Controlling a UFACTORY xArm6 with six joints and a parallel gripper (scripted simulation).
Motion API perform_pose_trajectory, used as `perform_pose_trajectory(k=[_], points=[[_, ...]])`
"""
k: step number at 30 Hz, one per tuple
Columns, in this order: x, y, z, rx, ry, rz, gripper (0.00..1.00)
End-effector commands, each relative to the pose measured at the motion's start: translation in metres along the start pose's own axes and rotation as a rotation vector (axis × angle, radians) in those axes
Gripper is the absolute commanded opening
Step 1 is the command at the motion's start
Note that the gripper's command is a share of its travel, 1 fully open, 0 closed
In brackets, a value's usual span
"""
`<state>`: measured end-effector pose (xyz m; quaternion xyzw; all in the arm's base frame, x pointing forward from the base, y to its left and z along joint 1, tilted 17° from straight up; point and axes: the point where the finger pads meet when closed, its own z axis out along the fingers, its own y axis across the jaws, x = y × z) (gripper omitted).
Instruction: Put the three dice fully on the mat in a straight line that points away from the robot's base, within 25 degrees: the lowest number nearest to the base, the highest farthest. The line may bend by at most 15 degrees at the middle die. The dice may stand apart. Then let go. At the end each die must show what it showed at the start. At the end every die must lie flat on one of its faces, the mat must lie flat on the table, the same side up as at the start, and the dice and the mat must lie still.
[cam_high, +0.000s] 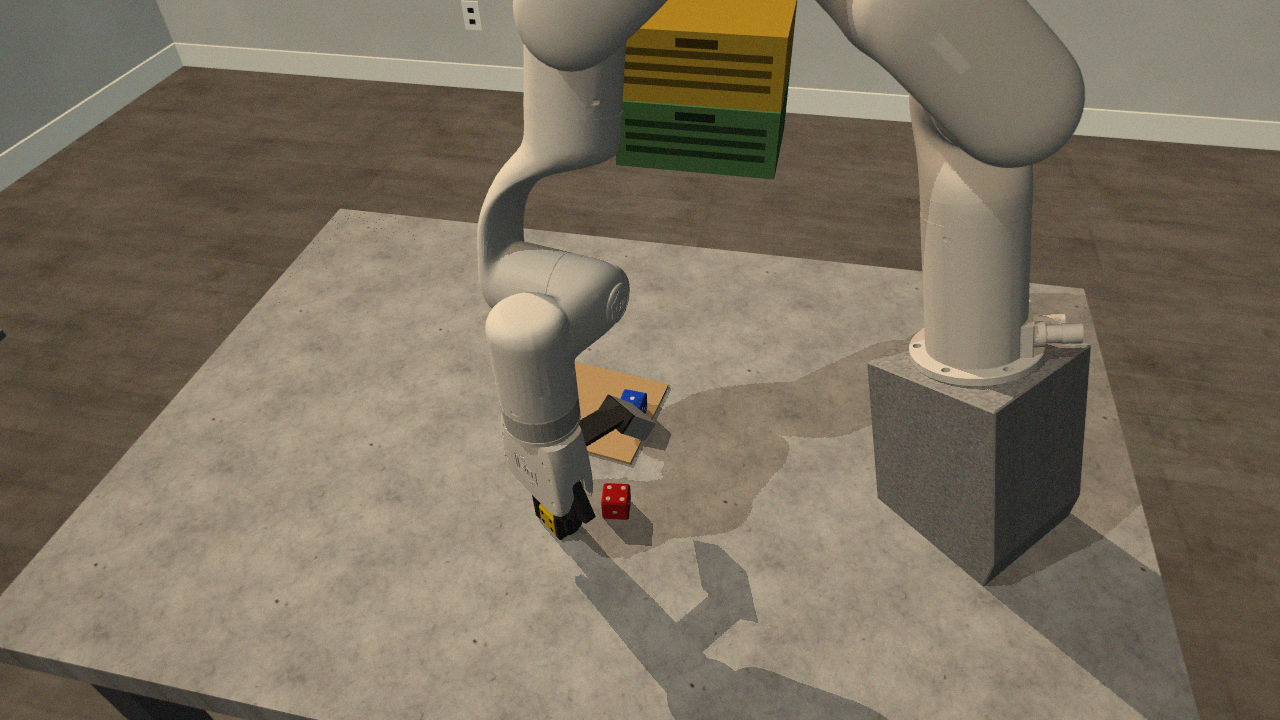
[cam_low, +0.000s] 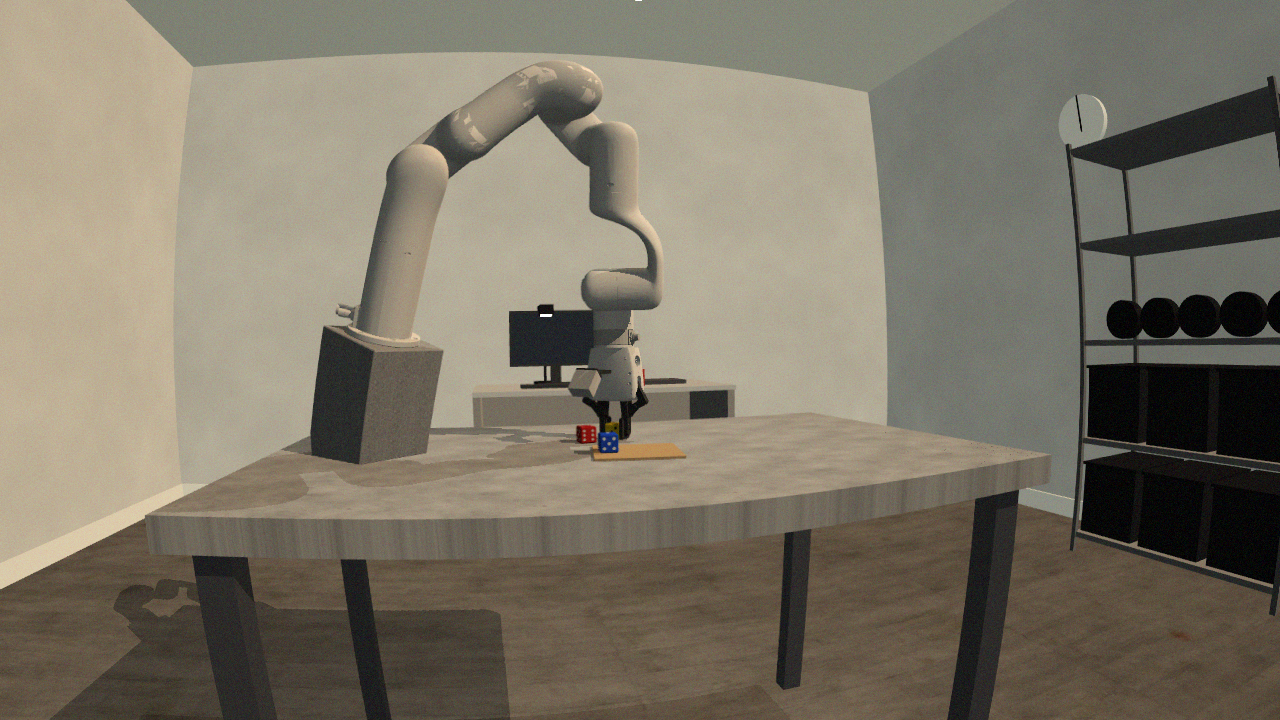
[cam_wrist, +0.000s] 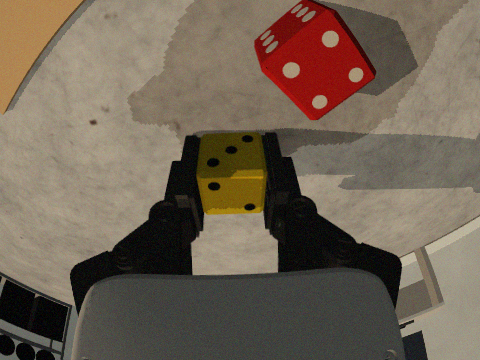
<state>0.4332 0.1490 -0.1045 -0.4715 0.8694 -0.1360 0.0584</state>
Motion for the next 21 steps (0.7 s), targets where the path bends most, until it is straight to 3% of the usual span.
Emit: perform_pose_trajectory(k=[1,15,21], points=[[-0.001,-0.001,-0.001,0.001,-0.003,0.000,0.27],[-0.001,-0.001,-0.001,0.001,-0.003,0.000,0.27],[-0.001,-0.001,-0.023,0.001,-0.003,0.000,0.27]])
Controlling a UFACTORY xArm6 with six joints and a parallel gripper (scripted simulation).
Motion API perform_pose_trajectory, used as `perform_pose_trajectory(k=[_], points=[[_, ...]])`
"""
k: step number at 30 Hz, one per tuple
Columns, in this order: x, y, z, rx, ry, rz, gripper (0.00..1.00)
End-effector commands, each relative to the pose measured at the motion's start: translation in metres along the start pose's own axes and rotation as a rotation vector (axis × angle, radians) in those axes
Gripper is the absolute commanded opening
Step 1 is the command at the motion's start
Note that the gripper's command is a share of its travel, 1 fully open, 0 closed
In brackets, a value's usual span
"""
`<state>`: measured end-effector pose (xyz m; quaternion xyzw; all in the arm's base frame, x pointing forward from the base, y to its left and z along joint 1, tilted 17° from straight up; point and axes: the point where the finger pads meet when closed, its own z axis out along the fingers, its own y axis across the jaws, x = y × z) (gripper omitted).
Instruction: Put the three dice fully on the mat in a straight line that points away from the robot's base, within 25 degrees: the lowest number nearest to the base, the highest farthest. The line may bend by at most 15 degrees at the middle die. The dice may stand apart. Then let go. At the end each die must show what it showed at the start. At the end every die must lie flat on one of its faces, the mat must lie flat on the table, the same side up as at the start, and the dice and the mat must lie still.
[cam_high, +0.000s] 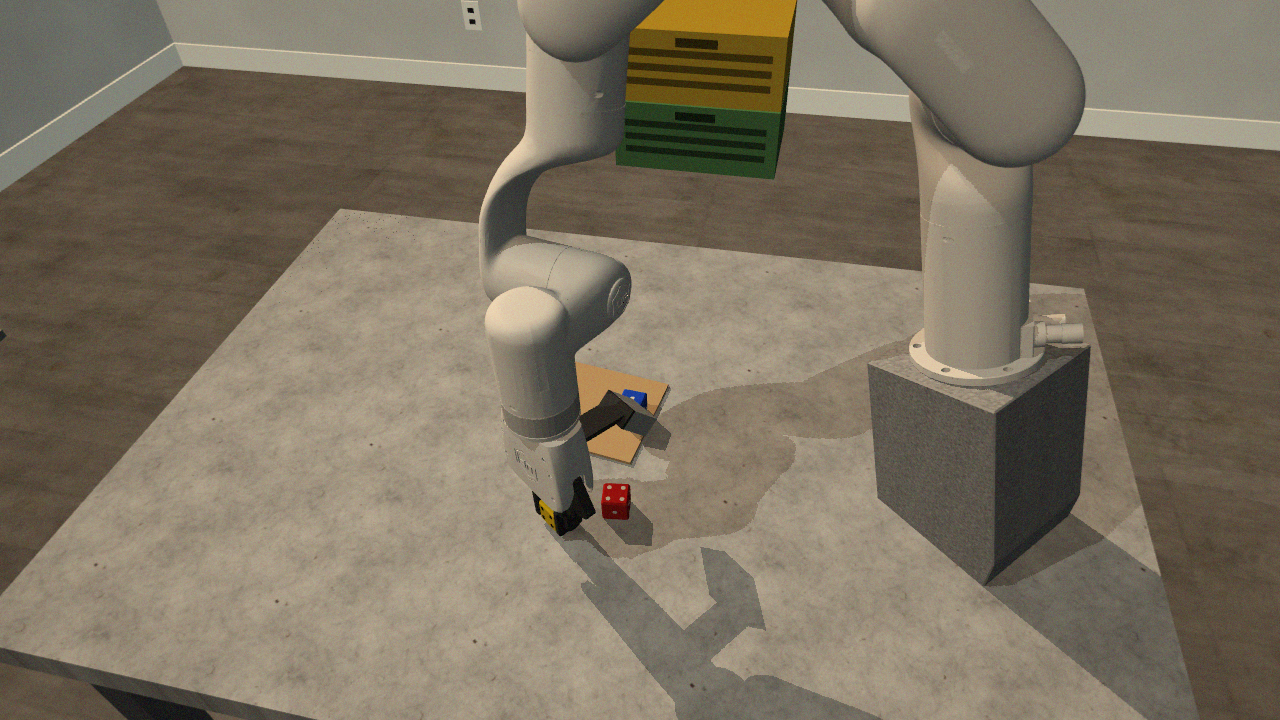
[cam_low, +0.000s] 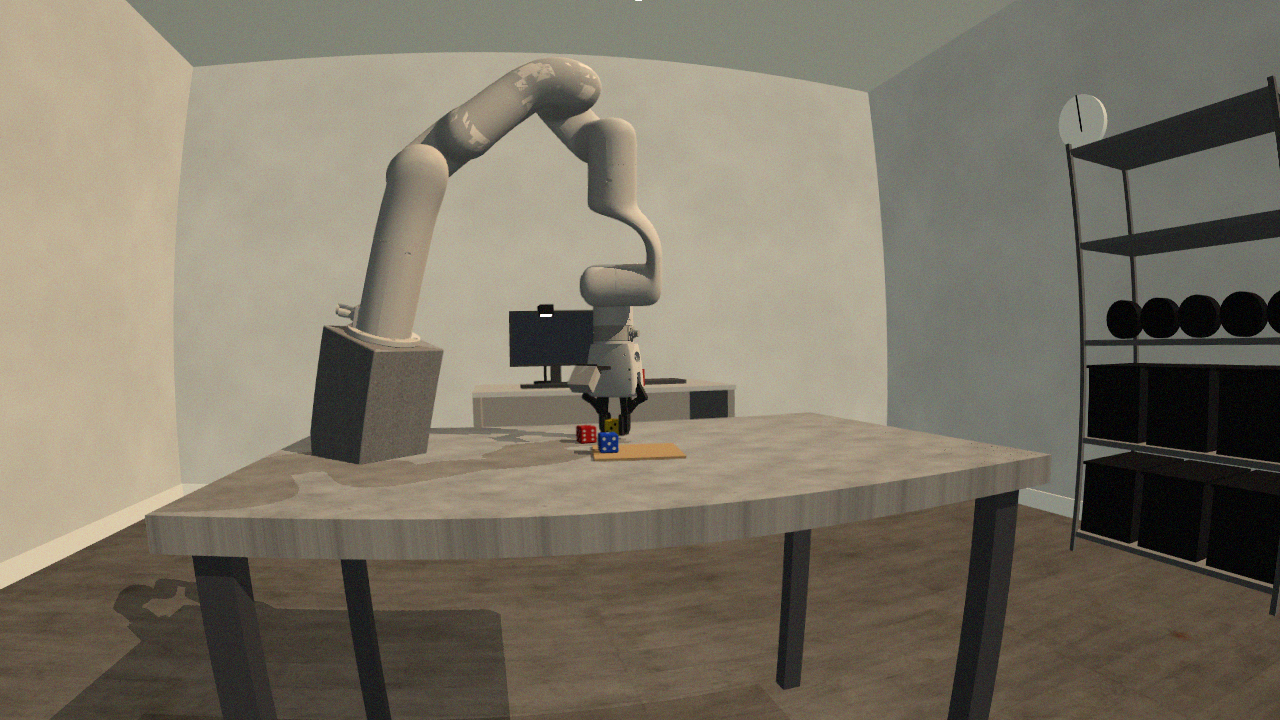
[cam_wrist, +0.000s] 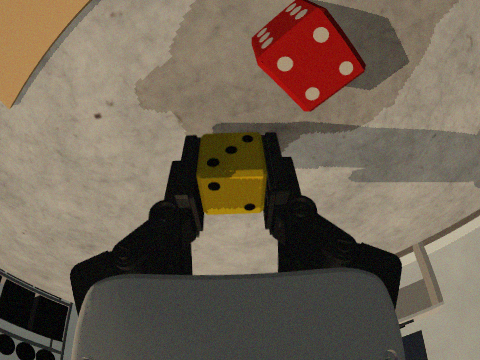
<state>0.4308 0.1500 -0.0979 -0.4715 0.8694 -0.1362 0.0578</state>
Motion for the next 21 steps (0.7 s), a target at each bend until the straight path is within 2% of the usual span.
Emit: perform_pose_trajectory(k=[1,6,8,13,21], points=[[-0.002,-0.001,-0.022,0.002,-0.004,0.000,0.27],[-0.002,-0.001,-0.059,0.002,-0.004,0.000,0.27],[-0.002,-0.001,-0.059,0.002,-0.004,0.000,0.27],[-0.002,-0.001,-0.087,0.002,-0.004,0.000,0.27],[-0.002,-0.001,-0.094,0.002,-0.004,0.000,0.27]])
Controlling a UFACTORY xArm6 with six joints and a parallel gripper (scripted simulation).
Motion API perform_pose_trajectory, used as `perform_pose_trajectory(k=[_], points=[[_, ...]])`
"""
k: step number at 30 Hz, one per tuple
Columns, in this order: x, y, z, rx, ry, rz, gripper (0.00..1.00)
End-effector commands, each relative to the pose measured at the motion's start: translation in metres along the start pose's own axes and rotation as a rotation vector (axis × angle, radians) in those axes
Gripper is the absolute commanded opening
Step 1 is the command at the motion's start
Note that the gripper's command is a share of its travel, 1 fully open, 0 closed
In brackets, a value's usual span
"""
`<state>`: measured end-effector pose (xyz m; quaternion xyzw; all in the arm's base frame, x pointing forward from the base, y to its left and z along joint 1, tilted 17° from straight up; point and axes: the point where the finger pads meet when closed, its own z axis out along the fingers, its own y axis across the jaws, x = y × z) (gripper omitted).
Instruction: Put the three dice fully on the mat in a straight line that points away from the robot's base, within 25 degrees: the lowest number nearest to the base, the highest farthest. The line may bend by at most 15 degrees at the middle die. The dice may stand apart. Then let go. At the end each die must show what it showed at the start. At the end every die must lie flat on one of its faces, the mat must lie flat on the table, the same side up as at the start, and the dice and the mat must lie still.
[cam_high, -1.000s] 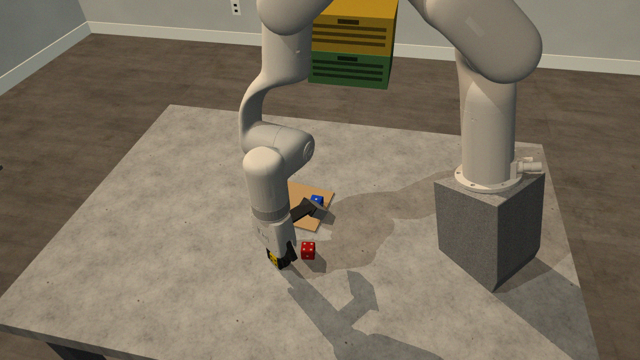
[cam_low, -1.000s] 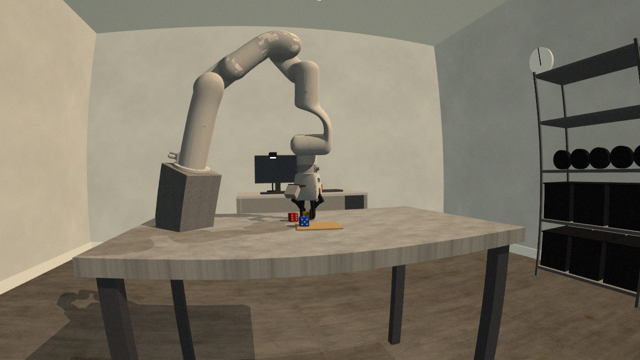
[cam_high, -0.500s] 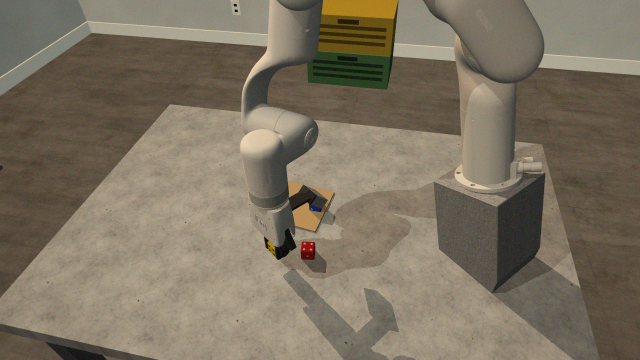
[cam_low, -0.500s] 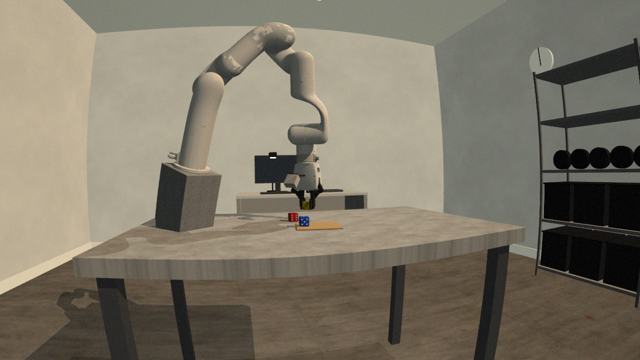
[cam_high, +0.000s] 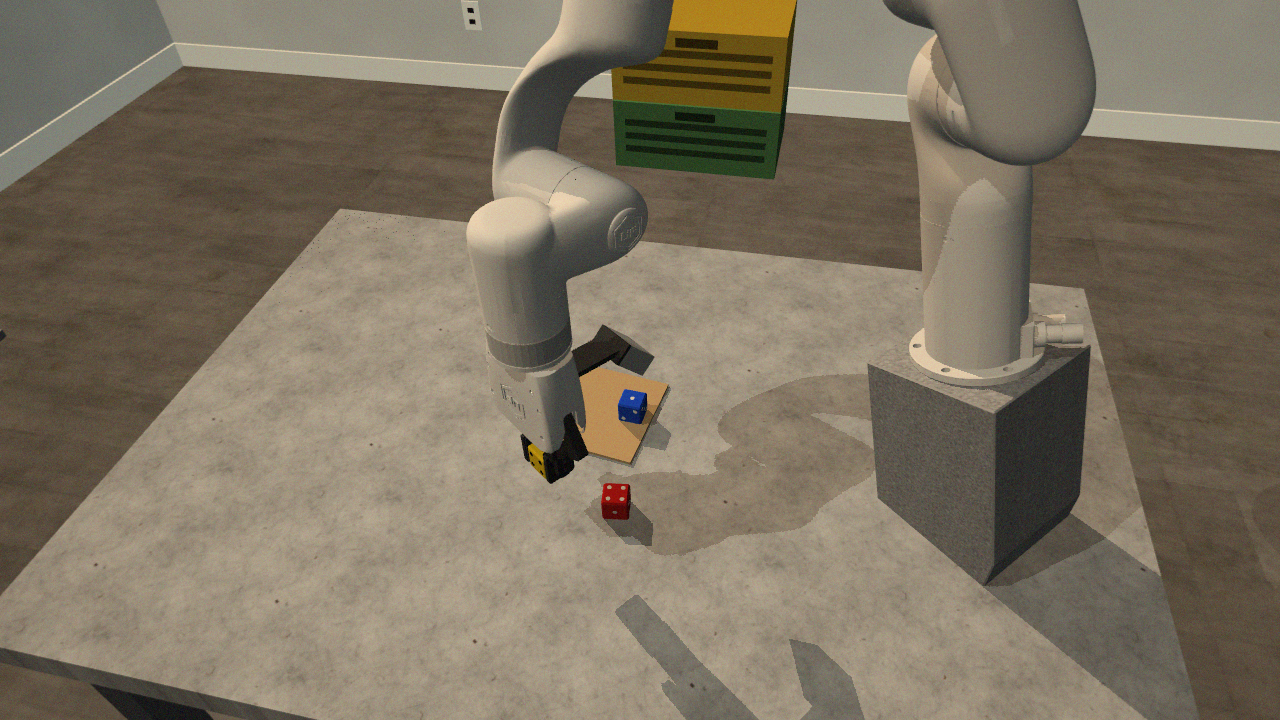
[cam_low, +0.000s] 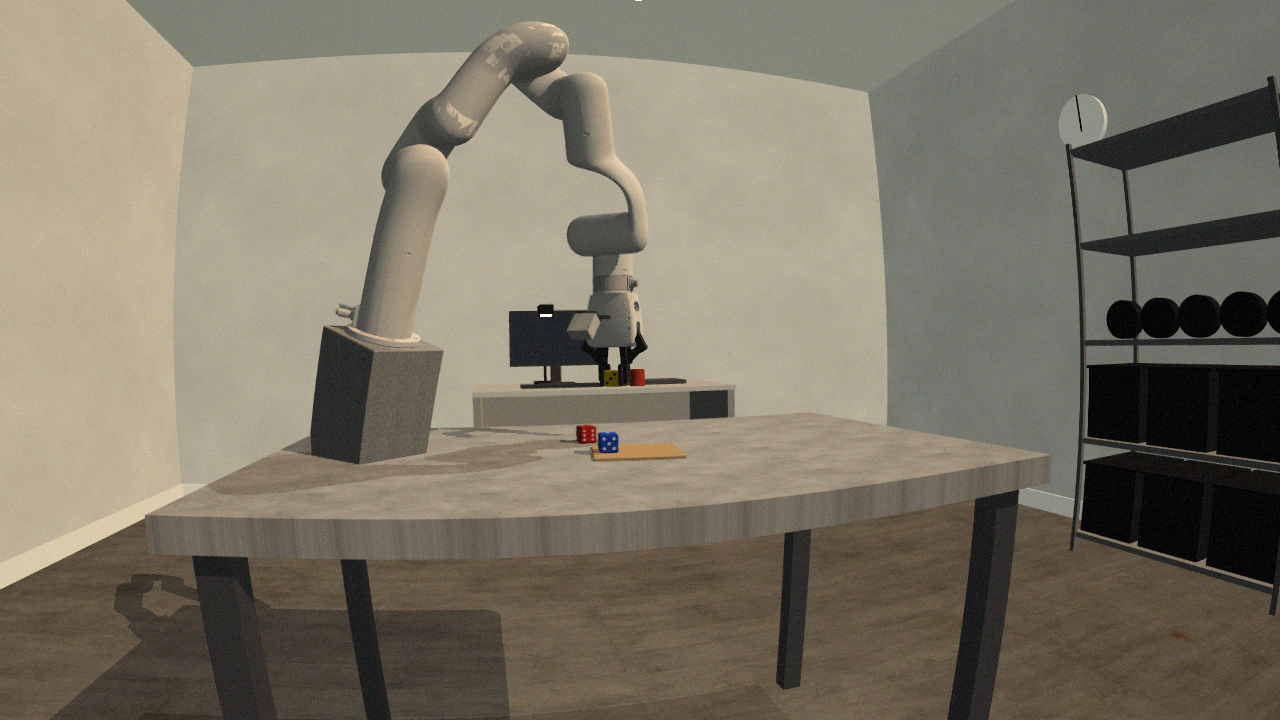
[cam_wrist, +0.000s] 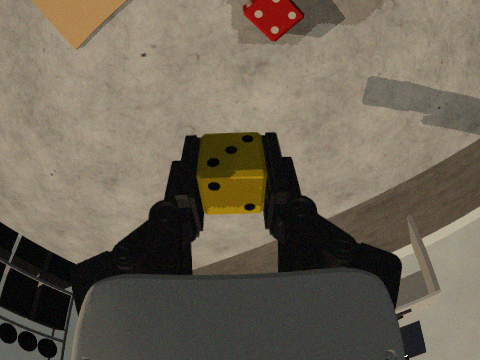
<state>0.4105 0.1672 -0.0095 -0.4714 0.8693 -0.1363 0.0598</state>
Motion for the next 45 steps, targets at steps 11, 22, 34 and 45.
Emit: perform_pose_trajectory(k=[11,22,34,45], points=[[0.026,-0.028,-0.001,-0.006,0.000,0.208,0.27],[0.088,-0.077,-0.003,-0.008,0.001,0.650,0.27],[0.141,-0.105,-0.006,0.000,-0.001,0.994,0.27],[0.141,-0.105,-0.006,0.000,-0.001,0.994,0.27]])
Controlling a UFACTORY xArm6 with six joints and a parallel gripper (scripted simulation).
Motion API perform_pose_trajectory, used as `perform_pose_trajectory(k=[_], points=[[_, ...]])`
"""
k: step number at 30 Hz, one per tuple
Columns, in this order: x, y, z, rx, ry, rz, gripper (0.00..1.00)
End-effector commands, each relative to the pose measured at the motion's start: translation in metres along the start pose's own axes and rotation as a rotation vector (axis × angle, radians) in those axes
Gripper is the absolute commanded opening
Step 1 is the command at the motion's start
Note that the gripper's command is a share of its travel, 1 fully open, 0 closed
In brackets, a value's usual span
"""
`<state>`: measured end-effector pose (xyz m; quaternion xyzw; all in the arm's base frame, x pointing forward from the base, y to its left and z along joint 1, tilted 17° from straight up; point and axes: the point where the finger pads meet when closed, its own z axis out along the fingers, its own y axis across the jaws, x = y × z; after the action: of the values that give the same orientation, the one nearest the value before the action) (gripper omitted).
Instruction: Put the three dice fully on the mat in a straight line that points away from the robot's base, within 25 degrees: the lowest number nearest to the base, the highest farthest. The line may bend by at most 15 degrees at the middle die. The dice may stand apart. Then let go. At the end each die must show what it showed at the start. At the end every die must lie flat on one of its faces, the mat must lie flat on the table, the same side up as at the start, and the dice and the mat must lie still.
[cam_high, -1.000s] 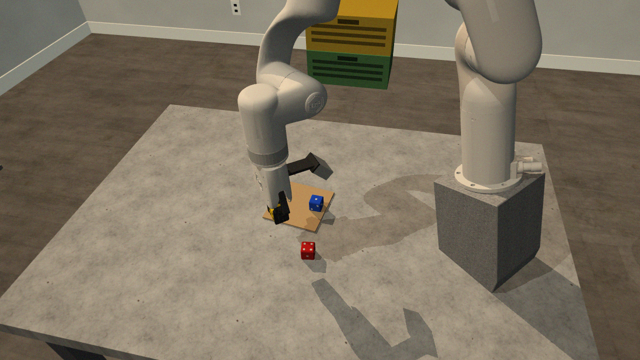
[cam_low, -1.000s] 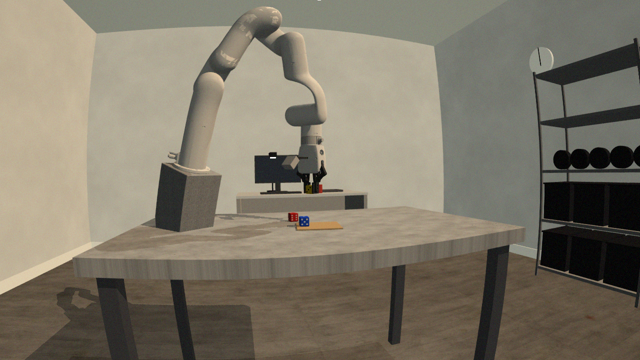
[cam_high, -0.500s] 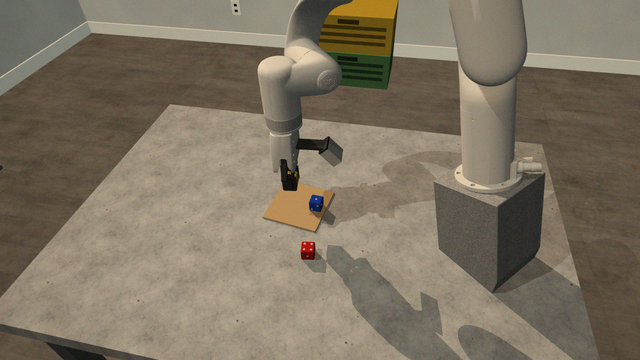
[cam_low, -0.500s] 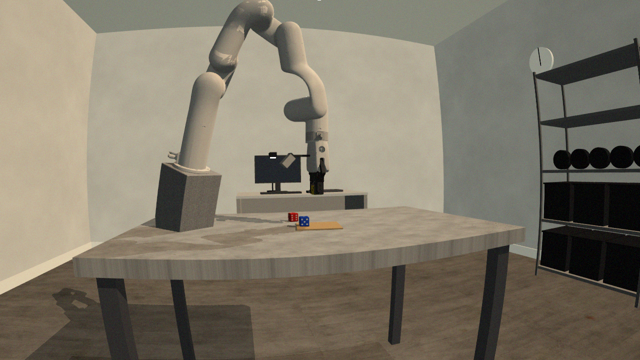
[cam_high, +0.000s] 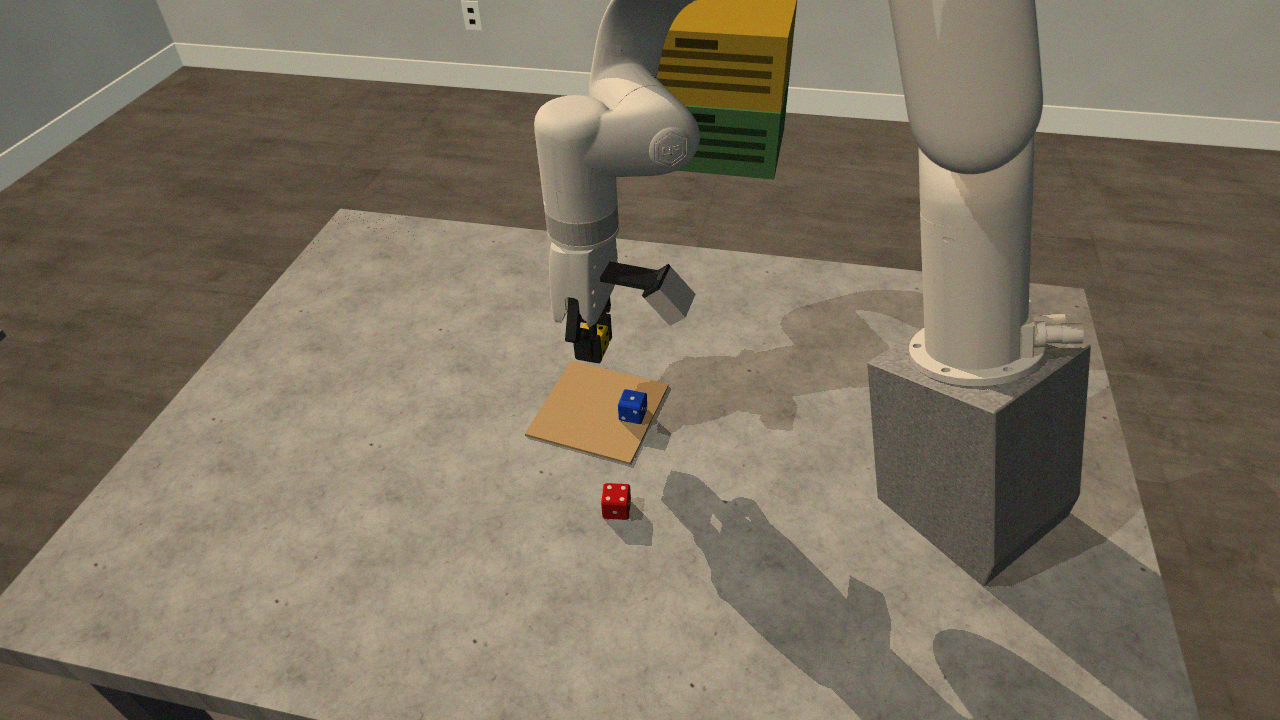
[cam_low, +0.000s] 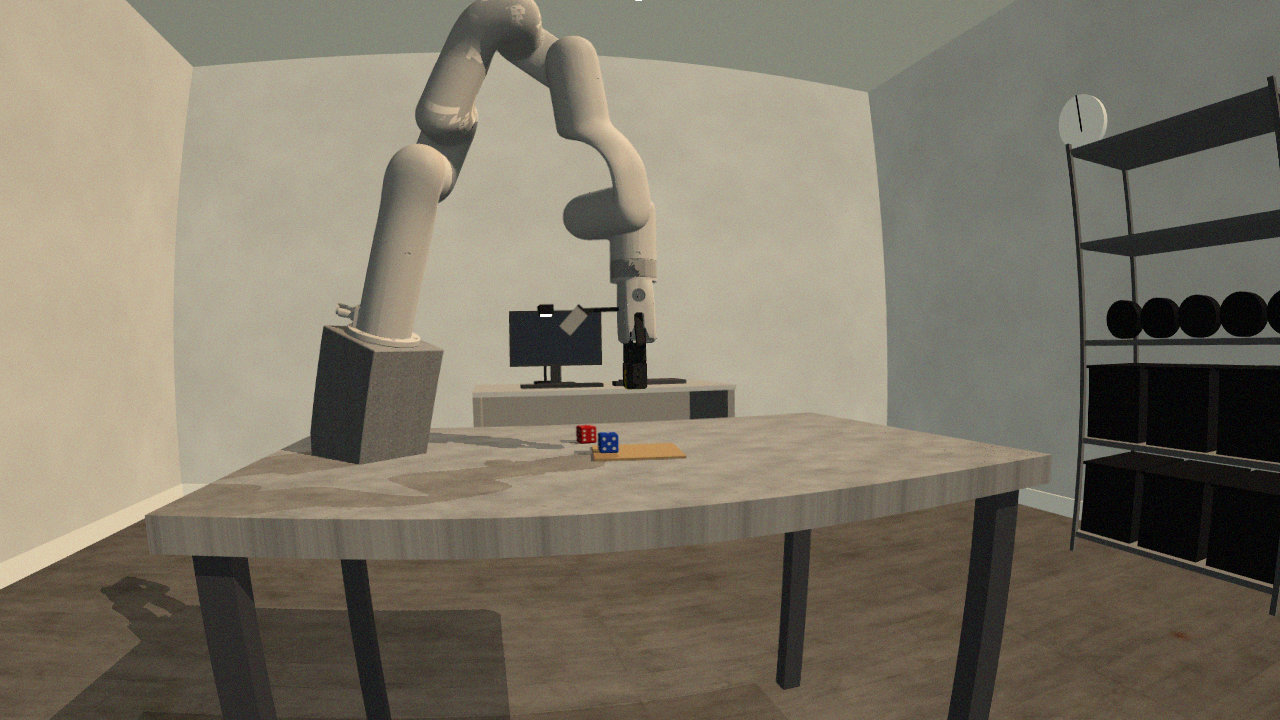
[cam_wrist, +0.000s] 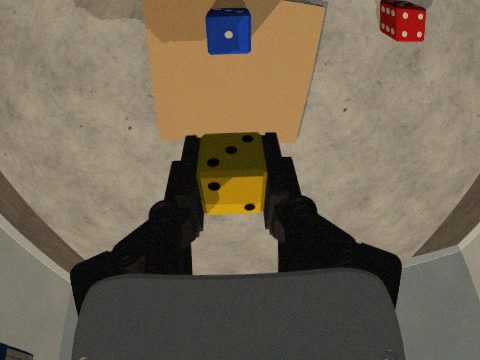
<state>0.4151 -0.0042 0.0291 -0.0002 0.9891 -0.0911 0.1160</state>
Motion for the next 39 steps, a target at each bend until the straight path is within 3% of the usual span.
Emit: perform_pose_trajectory(k=[1,11,25,39], points=[[-0.001,0.000,-0.001,0.000,-0.003,0.001,0.27],[-0.001,0.000,0.013,0.000,-0.003,0.001,0.27],[-0.002,0.000,0.073,0.000,-0.003,0.001,0.27],[-0.002,0.000,0.095,0.000,-0.003,0.001,0.27]])
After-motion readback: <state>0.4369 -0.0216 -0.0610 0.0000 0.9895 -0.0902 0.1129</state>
